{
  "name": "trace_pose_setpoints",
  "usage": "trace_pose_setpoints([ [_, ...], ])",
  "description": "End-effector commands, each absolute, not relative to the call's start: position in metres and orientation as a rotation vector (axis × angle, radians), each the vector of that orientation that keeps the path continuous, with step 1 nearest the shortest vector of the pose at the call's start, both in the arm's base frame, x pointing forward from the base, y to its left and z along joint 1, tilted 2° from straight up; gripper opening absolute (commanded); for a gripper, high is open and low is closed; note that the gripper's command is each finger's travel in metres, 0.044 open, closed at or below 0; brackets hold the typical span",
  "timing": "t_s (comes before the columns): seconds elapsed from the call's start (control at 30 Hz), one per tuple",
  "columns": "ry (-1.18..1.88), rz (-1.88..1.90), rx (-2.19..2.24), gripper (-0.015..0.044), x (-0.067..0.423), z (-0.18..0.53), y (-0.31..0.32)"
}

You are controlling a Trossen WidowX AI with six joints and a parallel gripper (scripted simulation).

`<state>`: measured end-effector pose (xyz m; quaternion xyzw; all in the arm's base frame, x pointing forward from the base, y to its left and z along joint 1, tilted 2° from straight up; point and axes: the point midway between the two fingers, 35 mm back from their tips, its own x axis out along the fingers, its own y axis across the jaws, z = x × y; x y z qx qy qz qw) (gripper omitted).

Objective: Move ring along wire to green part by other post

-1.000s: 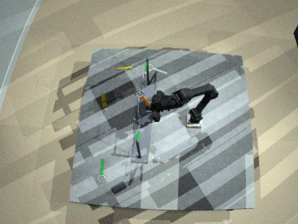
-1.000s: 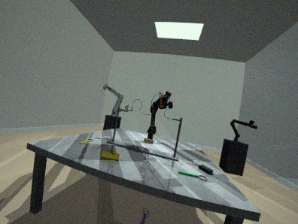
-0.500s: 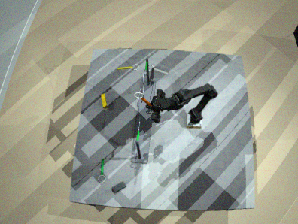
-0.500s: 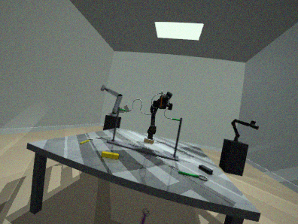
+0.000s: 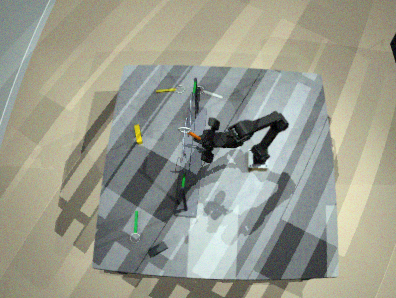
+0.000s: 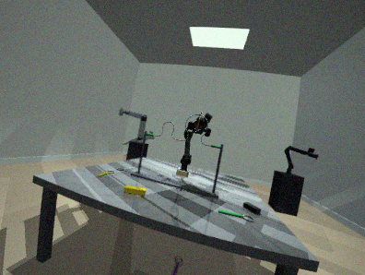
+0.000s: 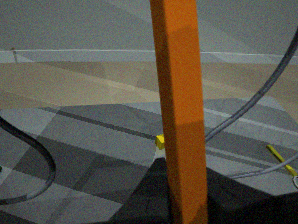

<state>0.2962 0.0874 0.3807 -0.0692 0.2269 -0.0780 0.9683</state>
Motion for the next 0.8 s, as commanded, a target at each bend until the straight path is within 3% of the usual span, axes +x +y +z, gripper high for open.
trace_pose_setpoints([
  [0.0, 0.454, -0.174, -0.199, -0.015, 0.2963, 0.3809, 0.0857],
  [0.77, 0.429, -0.246, -0.478, -0.015, 0.2963, 0.3834, 0.0773],
])
